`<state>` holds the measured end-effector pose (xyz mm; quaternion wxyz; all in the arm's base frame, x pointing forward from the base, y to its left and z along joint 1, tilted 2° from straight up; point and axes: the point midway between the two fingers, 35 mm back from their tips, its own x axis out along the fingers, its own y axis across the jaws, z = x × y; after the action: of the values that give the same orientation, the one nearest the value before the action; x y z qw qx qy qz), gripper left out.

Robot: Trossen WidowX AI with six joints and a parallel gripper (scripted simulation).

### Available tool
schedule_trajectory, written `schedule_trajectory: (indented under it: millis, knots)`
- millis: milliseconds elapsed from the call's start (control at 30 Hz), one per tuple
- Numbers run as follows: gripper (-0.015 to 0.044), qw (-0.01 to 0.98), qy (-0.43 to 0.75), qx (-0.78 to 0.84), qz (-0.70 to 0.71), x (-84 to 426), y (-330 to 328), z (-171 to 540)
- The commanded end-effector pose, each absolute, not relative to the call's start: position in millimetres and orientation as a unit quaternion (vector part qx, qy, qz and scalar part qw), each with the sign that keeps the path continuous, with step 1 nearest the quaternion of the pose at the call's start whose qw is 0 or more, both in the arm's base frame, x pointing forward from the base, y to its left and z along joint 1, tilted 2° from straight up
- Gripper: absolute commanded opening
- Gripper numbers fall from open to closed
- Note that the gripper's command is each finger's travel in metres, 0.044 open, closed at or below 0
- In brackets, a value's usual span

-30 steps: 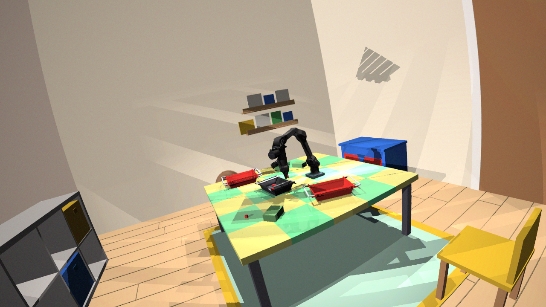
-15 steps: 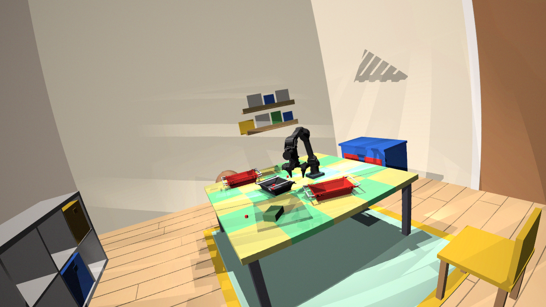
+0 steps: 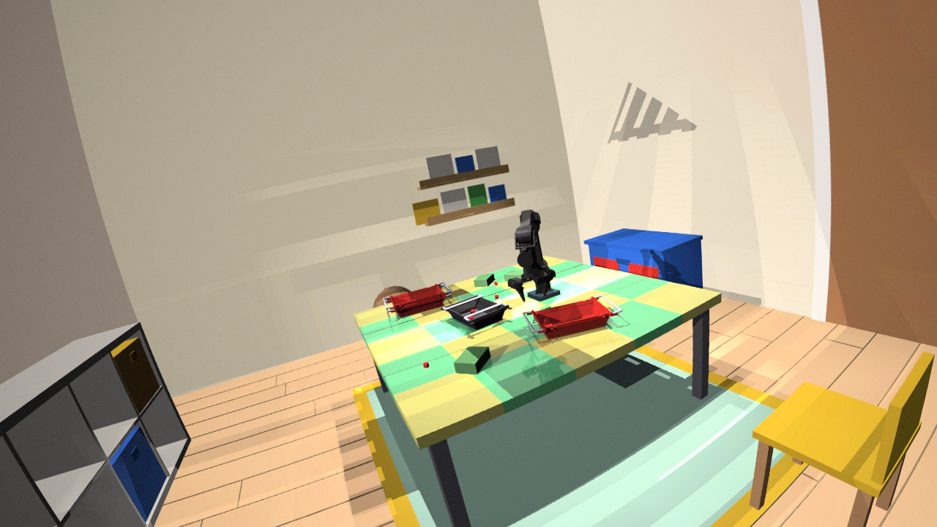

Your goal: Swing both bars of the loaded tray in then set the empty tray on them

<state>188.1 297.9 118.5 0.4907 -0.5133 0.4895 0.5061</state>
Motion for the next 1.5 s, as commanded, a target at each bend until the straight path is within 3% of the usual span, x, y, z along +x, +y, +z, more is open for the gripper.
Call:
schedule_trajectory:
  millis: [0, 267, 900, 1467]
  knots:
    - [0.0440, 0.254, 0.257, -0.657, 0.661, 122, 320, 110]
    - [0.0440, 0.085, 0.090, -0.699, 0.705, 80, 327, 104]
    - [0.0440, 0.082, 0.087, -0.699, 0.705, 79, 327, 102]
    - [0.0440, 0.082, 0.087, -0.699, 0.705, 79, 328, 34]
